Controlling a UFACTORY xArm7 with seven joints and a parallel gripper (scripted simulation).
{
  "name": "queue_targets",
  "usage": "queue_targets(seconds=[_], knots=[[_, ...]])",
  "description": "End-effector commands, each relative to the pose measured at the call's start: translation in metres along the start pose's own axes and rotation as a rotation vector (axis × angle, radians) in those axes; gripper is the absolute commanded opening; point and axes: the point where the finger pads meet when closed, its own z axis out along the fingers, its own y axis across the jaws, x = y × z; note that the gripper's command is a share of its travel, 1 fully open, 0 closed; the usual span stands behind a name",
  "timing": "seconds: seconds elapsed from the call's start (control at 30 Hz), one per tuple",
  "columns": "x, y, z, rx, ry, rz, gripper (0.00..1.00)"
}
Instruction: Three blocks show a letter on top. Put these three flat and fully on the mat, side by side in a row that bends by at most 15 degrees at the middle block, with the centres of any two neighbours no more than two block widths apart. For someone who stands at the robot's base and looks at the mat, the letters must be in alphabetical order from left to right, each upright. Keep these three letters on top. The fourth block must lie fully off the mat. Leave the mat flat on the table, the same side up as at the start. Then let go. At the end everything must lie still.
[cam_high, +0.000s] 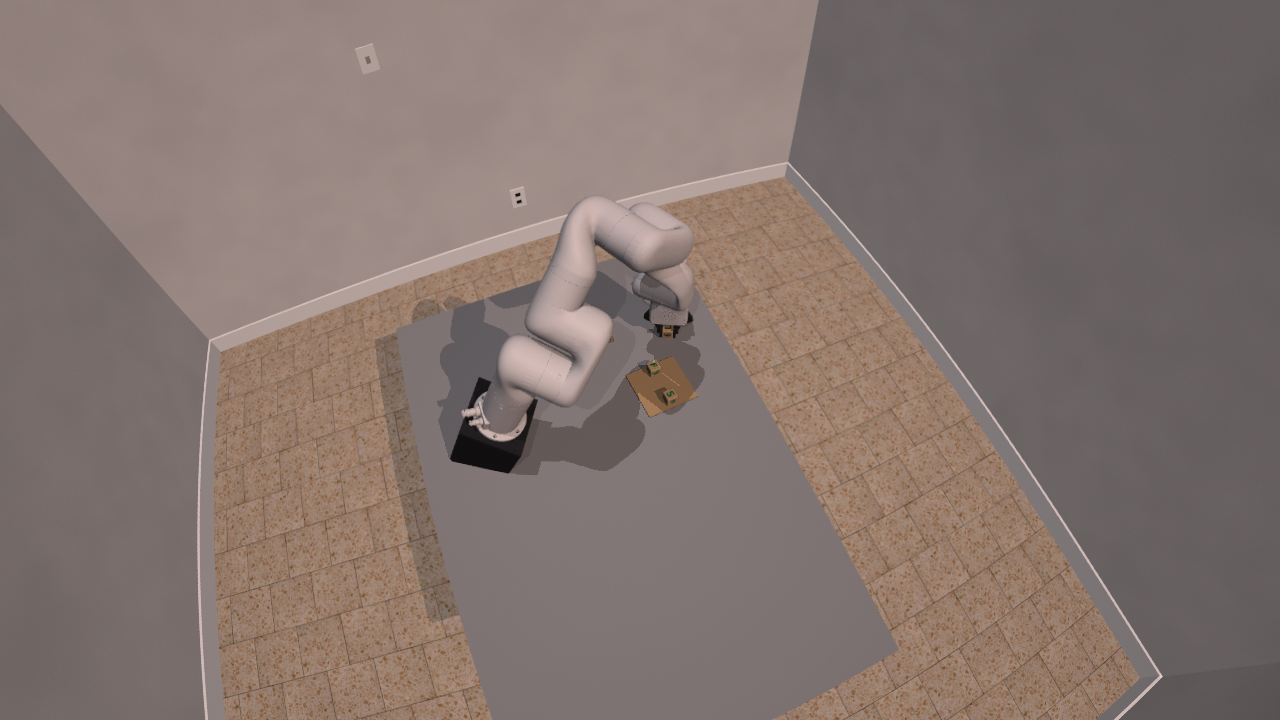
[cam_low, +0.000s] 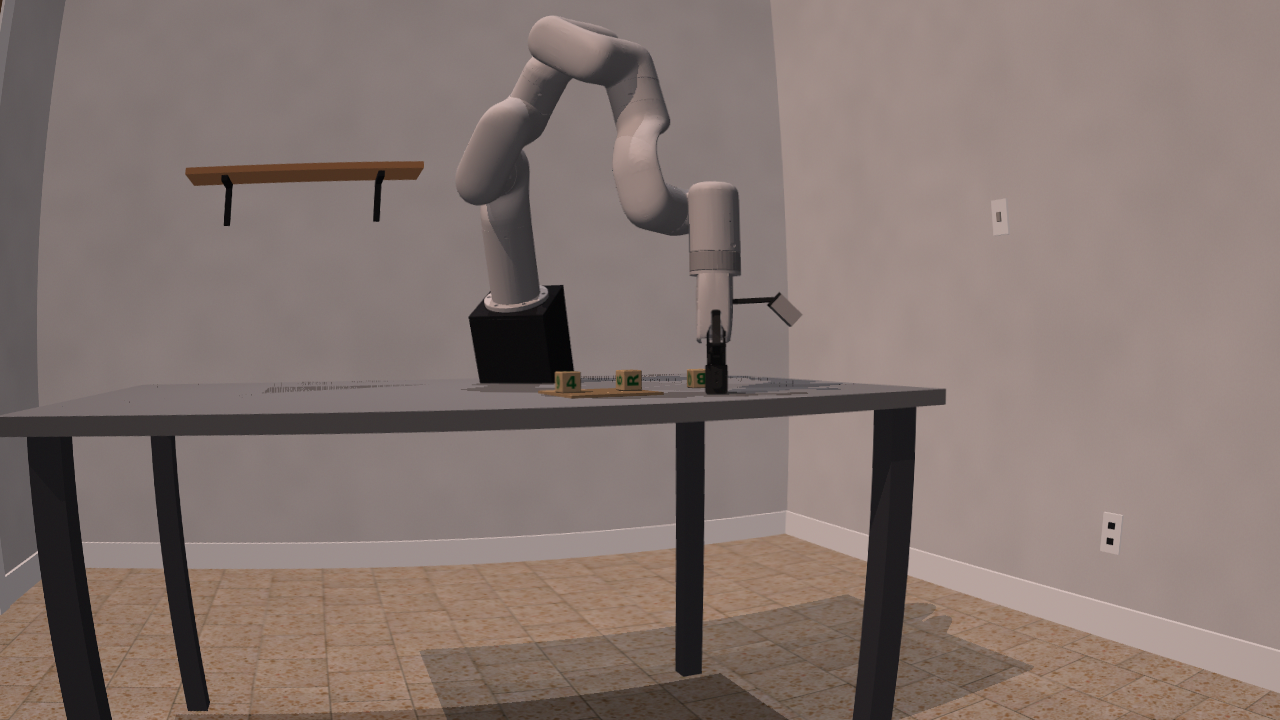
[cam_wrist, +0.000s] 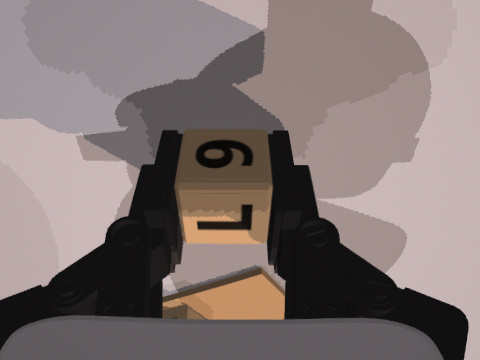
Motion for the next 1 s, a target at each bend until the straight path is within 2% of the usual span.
queue_targets(seconds=[0.0, 0.83, 0.97], knots=[[0.0015, 0.0007, -0.0012, -0.001, 0.003, 0.0, 0.27], [0.0015, 0.0007, -0.0013, -0.001, 0.003, 0.0, 0.27], [0.0015, 0.0007, -0.0084, -0.001, 0.003, 0.0, 0.27]])
